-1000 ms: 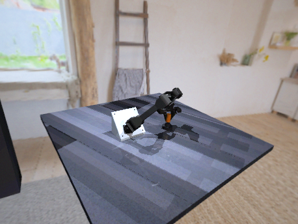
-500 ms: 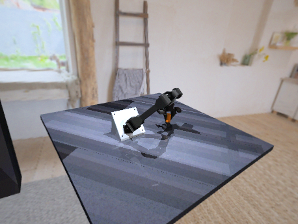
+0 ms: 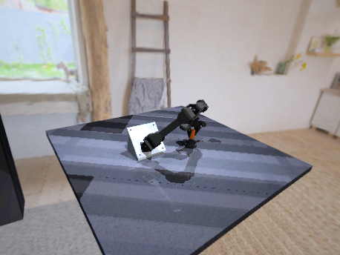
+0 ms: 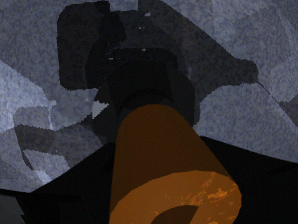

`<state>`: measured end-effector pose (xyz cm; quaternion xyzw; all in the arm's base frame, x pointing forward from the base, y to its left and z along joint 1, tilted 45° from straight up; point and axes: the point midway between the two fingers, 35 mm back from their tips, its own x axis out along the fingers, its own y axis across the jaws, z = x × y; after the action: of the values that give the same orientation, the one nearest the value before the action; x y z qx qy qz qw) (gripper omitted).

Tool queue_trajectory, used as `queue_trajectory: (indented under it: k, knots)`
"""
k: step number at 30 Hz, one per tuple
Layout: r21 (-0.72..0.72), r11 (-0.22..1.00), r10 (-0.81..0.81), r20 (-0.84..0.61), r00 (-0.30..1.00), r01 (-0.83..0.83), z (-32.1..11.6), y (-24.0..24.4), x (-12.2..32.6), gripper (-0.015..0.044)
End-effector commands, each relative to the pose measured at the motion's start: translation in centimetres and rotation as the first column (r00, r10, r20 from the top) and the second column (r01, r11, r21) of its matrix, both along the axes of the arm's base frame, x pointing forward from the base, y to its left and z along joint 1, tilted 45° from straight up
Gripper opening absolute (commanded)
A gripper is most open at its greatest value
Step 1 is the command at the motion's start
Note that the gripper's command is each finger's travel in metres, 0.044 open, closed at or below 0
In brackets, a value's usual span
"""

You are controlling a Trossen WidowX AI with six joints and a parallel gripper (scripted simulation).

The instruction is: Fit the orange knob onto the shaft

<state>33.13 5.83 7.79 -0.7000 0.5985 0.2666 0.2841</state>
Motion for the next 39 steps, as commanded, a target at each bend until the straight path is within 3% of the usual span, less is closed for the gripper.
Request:
queue_trajectory:
  k: [1,24,31,39]
  knots:
    - [0.0,1.0,0.01,-0.007,1.0,-0.01,-0.04,-0.03,-0.04,0.0]
    - [0.0,1.0,0.01,-0.007,1.0,-0.01,0.27,0.11,-0.02,0.0]
    - [-0.017,0.988,0.149,-0.144,0.978,-0.153,0.18,0.22,0.08,0.0]
    - [-0.017,0.987,0.156,-0.152,0.976,-0.16,-0.06,0.05,0.0,0.0]
